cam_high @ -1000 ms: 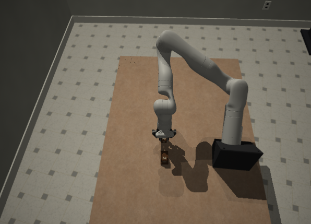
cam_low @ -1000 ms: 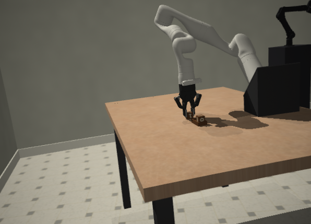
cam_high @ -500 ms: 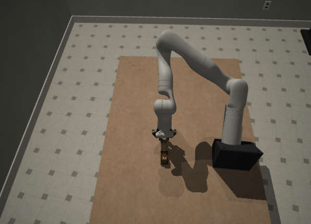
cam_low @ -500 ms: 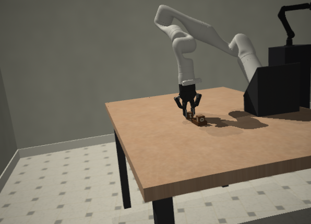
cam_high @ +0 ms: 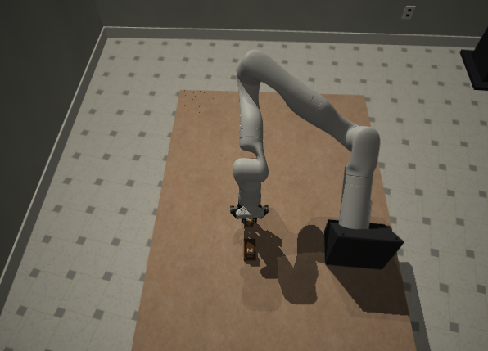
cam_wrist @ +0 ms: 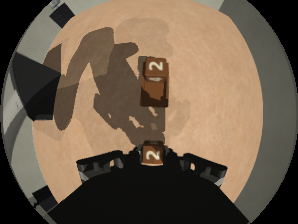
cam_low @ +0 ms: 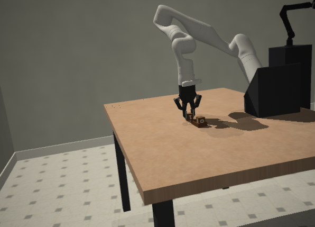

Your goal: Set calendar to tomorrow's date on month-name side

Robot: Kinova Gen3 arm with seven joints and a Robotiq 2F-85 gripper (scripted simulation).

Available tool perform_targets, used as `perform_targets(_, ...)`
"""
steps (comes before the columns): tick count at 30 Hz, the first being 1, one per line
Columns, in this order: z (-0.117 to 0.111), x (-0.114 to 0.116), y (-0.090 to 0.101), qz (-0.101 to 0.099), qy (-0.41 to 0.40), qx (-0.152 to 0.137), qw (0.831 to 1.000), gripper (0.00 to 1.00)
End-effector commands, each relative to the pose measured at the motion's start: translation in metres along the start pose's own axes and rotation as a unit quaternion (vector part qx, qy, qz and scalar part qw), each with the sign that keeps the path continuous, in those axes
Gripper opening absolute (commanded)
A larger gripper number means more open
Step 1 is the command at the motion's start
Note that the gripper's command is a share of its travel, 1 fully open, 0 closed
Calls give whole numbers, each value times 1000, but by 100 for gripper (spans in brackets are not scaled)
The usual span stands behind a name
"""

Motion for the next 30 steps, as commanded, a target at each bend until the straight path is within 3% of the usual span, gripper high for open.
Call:
perform_targets(1,0,0,1,1,0,0,1000,34)
perform_targets(10,0,0,1,1,0,0,1000,46)
perform_targets(23,0,0,1,1,0,0,1000,46)
perform_targets(30,0,0,11,1,0,0,1000,46)
Point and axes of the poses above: the point where the finger pads meet when closed, its own y axis back along the fingers, its own x axis across the jaws, z = x × y, the point moved 10 cm from there along y, back along the fingers, and after that the axes turned 5 degrees about y, right-handed, at the moved point
